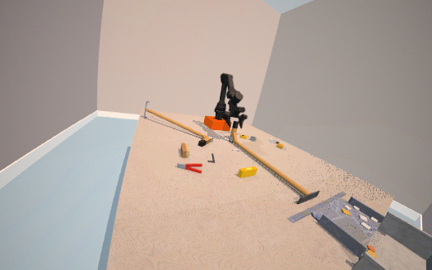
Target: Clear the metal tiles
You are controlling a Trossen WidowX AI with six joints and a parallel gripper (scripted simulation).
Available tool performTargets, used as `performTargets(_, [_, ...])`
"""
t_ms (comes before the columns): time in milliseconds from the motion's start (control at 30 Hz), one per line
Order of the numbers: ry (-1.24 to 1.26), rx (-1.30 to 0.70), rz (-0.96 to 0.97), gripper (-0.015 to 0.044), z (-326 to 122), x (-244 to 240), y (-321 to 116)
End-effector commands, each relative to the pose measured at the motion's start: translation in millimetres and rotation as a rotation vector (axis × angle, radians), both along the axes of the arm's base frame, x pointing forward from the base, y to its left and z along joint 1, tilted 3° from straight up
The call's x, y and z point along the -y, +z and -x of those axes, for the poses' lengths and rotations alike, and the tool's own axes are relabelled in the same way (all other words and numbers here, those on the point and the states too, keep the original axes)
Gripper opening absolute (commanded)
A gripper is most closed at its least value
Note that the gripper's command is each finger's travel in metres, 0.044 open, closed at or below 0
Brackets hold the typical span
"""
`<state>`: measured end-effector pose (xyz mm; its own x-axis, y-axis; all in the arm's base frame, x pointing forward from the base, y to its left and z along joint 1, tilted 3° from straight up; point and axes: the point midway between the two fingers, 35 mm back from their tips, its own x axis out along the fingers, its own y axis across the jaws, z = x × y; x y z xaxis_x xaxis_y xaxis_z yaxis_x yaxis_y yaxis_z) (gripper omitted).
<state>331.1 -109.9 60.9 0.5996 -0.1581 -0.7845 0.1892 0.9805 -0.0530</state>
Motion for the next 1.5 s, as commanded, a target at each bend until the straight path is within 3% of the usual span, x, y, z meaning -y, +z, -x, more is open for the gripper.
performTargets(0, [0.003,0.008,0.003,0.0440,6,-2,11])
performTargets(567, [0.004,0.018,0.003,0.0440,28,-8,41])
performTargets(1467, [0.036,0.433,0.048,0.0440,37,-13,188])
